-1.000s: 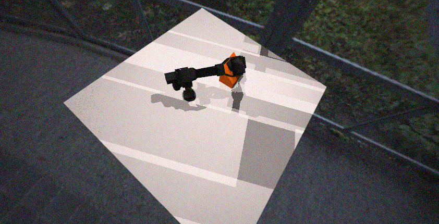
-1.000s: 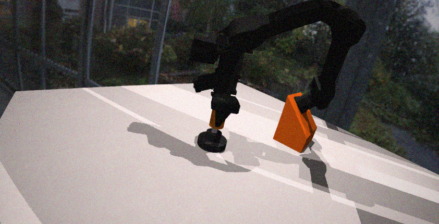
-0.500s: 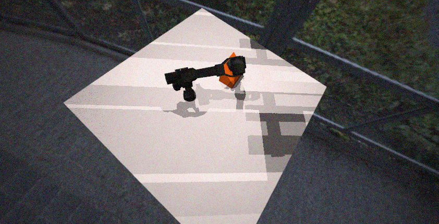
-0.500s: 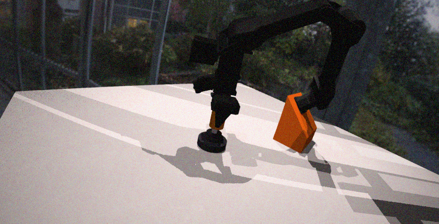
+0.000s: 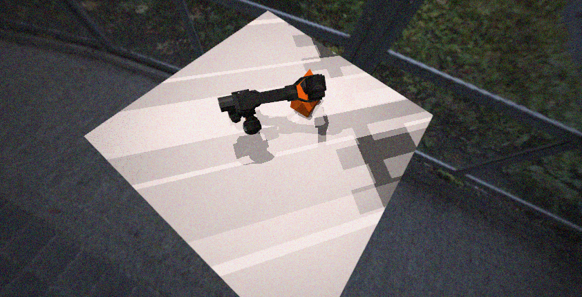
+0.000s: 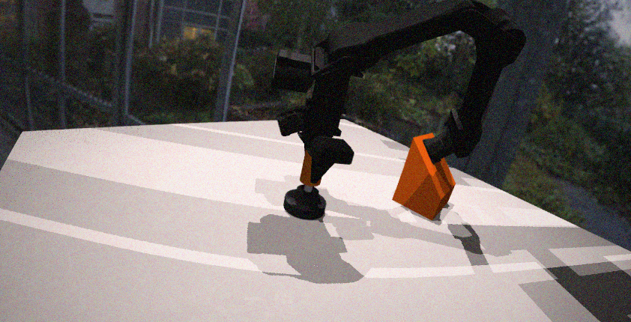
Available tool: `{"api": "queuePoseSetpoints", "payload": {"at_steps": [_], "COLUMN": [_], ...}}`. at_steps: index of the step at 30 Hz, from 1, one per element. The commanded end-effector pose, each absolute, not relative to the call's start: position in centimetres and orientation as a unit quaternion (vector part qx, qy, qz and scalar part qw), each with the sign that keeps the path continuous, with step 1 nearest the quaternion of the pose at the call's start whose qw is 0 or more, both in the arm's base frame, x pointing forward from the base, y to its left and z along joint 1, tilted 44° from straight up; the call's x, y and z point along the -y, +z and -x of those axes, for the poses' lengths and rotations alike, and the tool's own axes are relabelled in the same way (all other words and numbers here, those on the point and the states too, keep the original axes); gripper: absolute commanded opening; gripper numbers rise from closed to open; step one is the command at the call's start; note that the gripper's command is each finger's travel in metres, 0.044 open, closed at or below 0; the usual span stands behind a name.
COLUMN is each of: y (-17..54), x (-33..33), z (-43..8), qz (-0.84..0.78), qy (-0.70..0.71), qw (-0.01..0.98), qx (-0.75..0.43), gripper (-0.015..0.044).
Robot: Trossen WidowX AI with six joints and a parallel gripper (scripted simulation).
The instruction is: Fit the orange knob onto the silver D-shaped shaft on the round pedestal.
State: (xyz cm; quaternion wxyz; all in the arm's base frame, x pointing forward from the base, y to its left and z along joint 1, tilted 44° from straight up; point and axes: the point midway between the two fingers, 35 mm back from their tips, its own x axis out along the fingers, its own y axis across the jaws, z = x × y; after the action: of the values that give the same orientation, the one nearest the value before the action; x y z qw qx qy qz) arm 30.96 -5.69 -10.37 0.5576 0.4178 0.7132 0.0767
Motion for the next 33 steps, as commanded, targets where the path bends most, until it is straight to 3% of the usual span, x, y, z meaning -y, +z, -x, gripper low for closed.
{"api": "queuePoseSetpoints", "payload": {"at_steps": [1, 22, 33], "y": [-10.4, -10.23, -10.41], "x": [5.72, 5.88, 5.89], "z": [-30.88, -31.04, -30.92], "qz": [-0.416, -0.416, -0.355], "qy": [0.081, 0.081, 0.155], "qw": [0.561, 0.561, 0.601], "qx": [-0.711, -0.711, -0.699], "gripper": [0.0, 0.0, 0.0]}}
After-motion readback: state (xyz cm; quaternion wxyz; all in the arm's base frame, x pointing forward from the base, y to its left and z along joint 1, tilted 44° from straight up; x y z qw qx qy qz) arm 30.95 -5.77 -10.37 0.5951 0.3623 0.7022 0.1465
